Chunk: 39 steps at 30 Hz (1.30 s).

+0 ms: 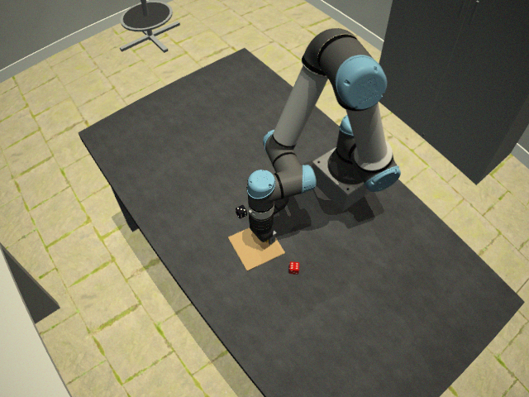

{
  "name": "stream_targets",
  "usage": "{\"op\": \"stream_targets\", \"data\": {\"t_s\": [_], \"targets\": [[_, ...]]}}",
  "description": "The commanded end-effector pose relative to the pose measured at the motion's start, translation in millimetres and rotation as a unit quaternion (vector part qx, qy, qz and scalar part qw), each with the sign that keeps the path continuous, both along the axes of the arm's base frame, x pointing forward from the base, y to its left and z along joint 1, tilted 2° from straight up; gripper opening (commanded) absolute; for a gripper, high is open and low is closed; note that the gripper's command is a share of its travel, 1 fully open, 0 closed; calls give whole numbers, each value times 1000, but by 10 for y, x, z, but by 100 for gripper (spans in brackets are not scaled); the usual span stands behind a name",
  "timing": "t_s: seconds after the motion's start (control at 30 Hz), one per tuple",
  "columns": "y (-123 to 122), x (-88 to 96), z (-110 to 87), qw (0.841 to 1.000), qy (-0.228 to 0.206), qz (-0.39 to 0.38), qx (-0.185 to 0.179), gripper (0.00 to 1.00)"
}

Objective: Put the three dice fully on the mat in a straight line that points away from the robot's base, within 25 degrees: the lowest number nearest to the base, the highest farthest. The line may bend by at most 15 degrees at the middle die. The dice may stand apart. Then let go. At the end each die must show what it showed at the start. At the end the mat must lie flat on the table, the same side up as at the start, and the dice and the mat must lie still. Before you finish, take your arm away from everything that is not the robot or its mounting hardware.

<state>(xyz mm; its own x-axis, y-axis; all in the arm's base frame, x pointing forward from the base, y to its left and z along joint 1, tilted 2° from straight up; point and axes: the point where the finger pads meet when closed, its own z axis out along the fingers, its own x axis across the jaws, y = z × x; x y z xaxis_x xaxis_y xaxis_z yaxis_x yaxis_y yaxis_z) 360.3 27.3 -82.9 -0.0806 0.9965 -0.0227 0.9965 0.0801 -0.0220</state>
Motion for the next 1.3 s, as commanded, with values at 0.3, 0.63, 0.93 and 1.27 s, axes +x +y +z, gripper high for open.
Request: {"op": "stream_targets", "data": {"t_s": [0.3, 0.63, 0.93, 1.27], "targets": [[-1, 4, 7, 1000, -1, 0, 0, 87], [3, 7, 141, 1000, -1, 0, 0, 87], [12, 14, 514, 1000, -1, 0, 0, 87], [19, 20, 823, 1000, -1, 0, 0, 87]]}}
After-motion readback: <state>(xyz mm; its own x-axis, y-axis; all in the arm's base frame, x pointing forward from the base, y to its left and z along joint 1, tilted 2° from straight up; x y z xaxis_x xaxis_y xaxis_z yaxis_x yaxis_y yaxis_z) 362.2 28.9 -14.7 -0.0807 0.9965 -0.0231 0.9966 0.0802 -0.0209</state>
